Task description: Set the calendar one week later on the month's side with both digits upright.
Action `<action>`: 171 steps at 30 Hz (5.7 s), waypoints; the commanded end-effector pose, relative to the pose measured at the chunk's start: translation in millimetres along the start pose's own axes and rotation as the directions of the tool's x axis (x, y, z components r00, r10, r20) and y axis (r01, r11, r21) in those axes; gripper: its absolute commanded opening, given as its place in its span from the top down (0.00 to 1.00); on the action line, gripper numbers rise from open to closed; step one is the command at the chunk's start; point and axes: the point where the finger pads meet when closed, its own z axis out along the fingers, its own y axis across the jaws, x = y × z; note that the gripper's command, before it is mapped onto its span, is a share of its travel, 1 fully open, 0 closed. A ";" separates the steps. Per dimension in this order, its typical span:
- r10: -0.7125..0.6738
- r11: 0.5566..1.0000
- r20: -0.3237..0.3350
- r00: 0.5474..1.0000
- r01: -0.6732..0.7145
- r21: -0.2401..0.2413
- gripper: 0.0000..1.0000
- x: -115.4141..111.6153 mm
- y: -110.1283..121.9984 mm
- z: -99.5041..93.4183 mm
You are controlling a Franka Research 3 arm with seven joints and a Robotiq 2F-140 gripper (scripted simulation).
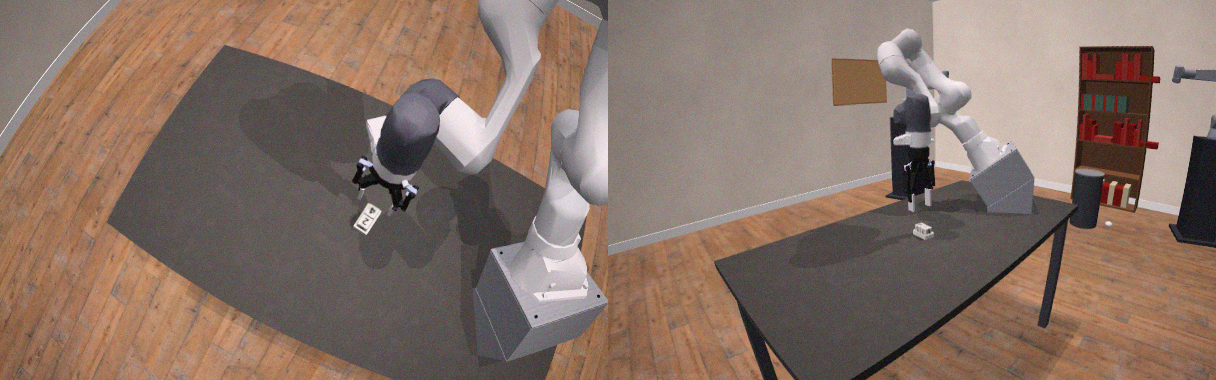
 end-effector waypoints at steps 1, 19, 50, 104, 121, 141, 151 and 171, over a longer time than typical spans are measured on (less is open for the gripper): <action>0.062 0.998 -0.003 0.998 -0.062 0.008 0.72 -0.4 0.8 1.0; 0.062 0.998 -0.003 0.998 -0.062 0.008 0.72 -0.4 0.8 1.0; 0.062 0.998 -0.003 0.998 -0.062 0.008 0.72 -0.5 0.8 13.5; 0.062 0.998 -0.003 0.998 -0.062 0.008 0.72 -0.6 0.6 53.6; 0.062 0.998 -0.003 0.998 -0.062 0.008 0.72 -0.6 0.6 53.6; 0.062 0.998 -0.003 0.998 -0.062 0.008 0.72 -0.5 0.5 62.5; 0.062 0.998 -0.003 0.998 -0.062 0.008 0.72 -0.5 0.4 75.9; 0.062 0.998 -0.003 0.998 -0.062 0.008 0.72 -0.4 0.4 81.9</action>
